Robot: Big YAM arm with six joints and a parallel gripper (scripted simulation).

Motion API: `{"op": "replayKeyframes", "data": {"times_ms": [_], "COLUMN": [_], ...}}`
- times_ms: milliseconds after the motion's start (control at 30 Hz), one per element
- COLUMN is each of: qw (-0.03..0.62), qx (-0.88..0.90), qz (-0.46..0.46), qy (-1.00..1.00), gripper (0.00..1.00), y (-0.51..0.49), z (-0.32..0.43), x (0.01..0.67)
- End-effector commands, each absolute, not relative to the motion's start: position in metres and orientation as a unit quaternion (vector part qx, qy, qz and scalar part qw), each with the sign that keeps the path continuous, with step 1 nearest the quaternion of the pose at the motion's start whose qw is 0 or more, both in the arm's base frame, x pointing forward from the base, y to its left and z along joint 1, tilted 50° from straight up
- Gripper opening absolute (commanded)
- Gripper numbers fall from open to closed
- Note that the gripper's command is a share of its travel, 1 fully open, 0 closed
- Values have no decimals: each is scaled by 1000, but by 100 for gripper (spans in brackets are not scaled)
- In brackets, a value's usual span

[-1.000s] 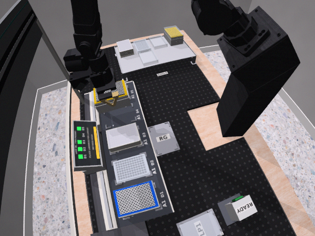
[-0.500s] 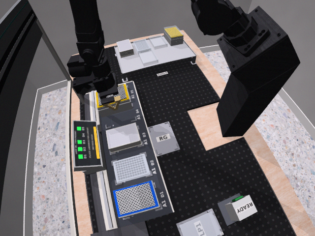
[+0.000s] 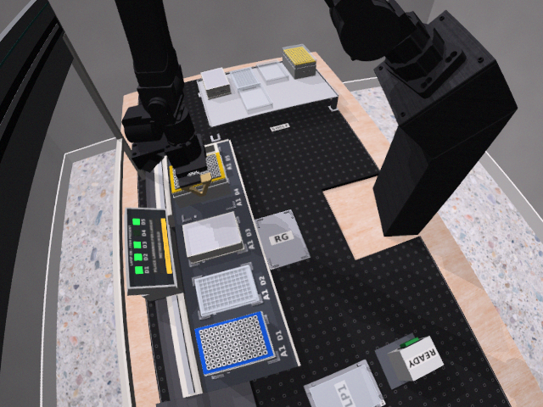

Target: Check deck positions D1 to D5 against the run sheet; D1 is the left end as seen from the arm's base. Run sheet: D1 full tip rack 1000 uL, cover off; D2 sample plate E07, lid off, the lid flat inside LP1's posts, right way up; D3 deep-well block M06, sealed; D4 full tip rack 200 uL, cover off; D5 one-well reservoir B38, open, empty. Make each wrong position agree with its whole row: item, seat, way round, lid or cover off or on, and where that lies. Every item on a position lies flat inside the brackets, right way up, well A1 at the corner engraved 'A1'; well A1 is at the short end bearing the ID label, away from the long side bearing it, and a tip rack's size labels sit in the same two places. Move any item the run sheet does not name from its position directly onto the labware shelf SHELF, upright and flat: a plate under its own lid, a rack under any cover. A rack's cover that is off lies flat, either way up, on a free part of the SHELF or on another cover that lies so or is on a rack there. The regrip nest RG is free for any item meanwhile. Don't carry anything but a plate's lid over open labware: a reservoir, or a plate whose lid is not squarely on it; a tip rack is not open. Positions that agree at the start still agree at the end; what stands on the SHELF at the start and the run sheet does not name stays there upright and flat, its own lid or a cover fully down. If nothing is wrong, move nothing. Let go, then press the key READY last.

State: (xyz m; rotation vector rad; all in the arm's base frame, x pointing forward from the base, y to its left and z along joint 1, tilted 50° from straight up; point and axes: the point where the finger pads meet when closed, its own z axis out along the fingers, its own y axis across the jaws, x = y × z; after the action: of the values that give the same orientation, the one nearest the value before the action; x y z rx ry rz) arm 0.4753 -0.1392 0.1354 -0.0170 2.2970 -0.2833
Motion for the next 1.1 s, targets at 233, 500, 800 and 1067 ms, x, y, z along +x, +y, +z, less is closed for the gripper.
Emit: {"op": "replayKeyframes", "data": {"times_ms": [233, 500, 800, 1067], "qw": [416, 418, 416, 433], "qx": [-7, -8, -8, -8], "qz": [-114, -114, -114, -119], "qy": [902, 901, 902, 893], "gripper": [0, 0, 0, 0], "y": [-140, -142, -144, -146], "z": [136, 130, 119, 135], "x": [493, 503, 511, 519]}}
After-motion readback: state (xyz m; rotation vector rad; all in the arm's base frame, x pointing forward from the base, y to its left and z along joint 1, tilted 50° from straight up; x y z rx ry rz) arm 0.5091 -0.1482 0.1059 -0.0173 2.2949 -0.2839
